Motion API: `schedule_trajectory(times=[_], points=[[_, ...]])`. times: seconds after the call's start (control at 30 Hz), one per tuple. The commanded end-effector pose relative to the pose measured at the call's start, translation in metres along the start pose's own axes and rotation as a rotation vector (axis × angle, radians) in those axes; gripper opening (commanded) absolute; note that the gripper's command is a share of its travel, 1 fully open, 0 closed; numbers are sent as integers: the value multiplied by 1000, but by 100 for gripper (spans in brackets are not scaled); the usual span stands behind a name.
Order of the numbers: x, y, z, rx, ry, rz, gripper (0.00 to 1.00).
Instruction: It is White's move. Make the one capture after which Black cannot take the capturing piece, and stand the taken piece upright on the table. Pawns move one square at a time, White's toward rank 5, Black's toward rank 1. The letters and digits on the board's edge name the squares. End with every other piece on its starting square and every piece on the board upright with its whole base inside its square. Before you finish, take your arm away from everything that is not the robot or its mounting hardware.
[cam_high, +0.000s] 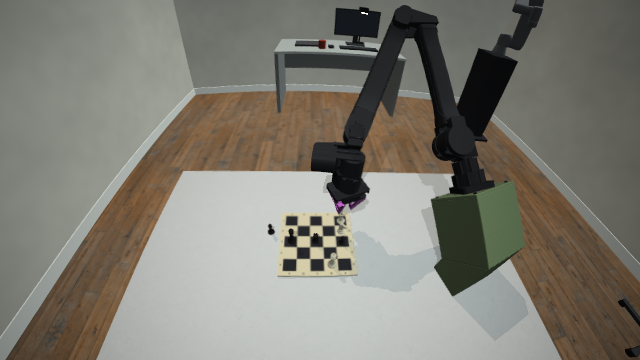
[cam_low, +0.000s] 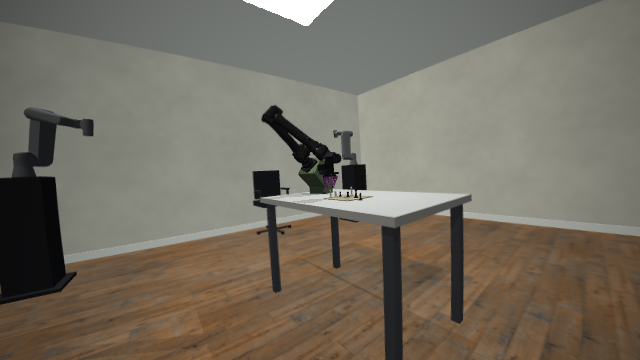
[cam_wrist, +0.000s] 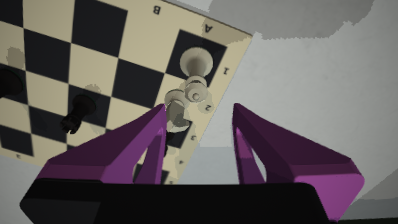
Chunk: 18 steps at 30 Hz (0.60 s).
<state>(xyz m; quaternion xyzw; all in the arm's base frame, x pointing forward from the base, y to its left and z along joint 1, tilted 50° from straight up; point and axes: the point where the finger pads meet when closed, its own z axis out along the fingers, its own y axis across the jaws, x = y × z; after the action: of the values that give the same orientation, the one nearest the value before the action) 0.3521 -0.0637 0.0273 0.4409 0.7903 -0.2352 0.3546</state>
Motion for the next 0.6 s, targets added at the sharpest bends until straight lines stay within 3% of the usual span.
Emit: schedule_trajectory(times=[0.0,0.57], points=[[-2,14,-6,-21,-8,0,41],[-2,14,-7,-22,-8,-1,41]])
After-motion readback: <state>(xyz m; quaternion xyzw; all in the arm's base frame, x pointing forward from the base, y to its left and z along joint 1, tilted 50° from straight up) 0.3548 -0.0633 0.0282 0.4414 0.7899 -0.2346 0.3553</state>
